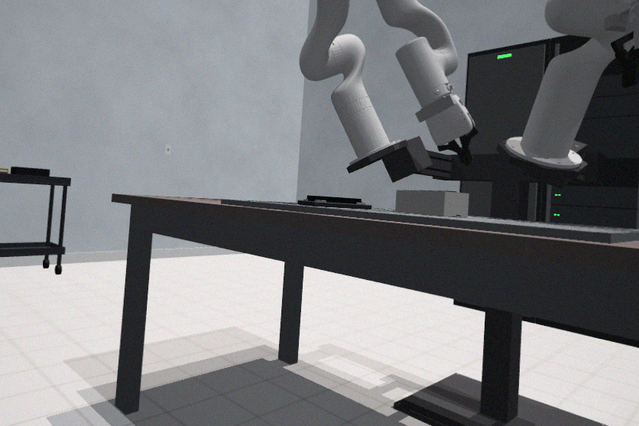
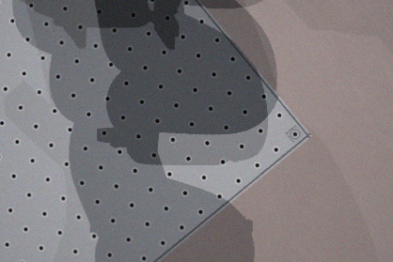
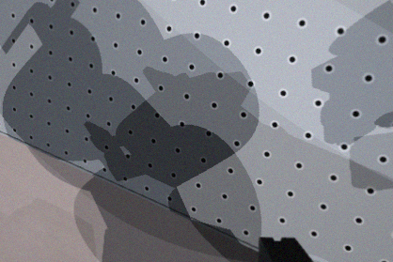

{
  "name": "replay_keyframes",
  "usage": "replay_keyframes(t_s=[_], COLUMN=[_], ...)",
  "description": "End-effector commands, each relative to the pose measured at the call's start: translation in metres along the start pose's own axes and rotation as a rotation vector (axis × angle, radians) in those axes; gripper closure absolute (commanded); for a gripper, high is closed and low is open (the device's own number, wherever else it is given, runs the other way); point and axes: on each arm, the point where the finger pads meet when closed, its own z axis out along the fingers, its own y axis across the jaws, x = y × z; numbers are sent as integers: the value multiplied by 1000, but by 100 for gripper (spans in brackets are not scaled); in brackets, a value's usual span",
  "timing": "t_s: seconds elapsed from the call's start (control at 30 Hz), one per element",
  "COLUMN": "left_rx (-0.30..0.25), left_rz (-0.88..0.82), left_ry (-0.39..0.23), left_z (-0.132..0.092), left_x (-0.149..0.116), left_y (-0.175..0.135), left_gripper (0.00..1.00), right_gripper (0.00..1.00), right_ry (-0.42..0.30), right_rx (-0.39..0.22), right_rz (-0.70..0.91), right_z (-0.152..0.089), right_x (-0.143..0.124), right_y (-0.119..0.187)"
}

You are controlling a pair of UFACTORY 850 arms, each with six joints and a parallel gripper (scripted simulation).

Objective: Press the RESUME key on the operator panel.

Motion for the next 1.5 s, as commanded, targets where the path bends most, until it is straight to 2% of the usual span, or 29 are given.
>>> replay_keyframes(t_s=[0.0,0.07,0.27,0.4,0.53,0.7,0.77,0.83,1.0,1.03,1.1,1.2,1.27,1.47], left_rx=[0,0,0,0,0,0,0,0,0,0,0,0,0,0], left_rz=[0,0,0,0,0,0,0,0,0,0,0,0,0,0], left_ry=[-1,-1,-1,-1,-1,-1,-1,-1,-1,-1,-1,-1,-1,-1], left_z=[0,0,0,0,0,0,0,0,0,0,0,0,0,0], left_x=[-1,-1,-1,-1,-1,-1,-1,-1,-1,-1,-1,-1,-1,-1], left_y=[0,0,0,0,0,0,0,0,0,0,0,0,0,0], left_gripper=[0,0,0,0,0,0,0,0,0,0,0,0,0,0], right_gripper=[100,100,100,100,100,100,100,100,100,100,100,100,100,100], right_ry=[-28,-28,39,82,82,120,164,164,264,265,319,322,377,382], right_rx=[-94,-94,-220,-263,-263,-291,-316,-316,-352,-352,-363,-363,-369,-369], right_rz=[111,111,251,305,305,345,386,386,466,467,506,508,546,550], right_z=[0,0,-5,-8,-8,-11,-14,-15,-22,-23,-27,-29,-33,-34], right_x=[12,12,36,45,45,56,65,67,88,91,100,104,113,117], right_y=[8,8,18,21,21,24,25,26,28,28,28,28,28,28])
